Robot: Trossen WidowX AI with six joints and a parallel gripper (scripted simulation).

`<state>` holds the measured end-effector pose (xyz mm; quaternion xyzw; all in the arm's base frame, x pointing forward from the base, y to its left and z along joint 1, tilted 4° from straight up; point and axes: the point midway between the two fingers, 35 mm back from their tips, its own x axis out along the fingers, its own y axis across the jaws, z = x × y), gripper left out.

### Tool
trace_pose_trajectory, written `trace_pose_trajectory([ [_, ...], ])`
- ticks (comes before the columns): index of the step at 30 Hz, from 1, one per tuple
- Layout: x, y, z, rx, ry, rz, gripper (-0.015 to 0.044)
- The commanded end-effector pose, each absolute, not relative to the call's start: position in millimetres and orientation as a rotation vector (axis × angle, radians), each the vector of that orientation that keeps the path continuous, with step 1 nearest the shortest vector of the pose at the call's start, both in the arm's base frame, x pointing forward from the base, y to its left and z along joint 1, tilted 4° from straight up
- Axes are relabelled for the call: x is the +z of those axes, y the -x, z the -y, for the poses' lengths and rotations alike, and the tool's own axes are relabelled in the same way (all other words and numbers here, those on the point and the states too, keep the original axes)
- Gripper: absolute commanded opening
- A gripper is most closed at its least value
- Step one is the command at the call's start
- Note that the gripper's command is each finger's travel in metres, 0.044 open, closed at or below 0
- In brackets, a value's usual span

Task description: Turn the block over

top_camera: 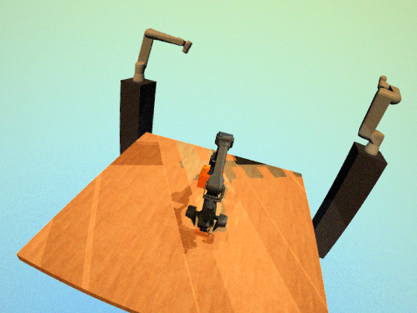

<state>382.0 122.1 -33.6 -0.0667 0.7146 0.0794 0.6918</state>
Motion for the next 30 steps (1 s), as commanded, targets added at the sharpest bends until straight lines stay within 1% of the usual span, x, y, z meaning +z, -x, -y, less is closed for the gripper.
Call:
trace_pose_trajectory([
  [1, -41, -379, -123, 0.178, 0.143, -1.605, 0.044],
  [15, -61, -378, -123, 0.178, 0.143, -1.605, 0.044],
  [20, -61, -378, -123, 0.178, 0.143, -1.605, 0.0309],
  [30, -61, -378, -123, 0.178, 0.143, -1.605, 0.0242],
])
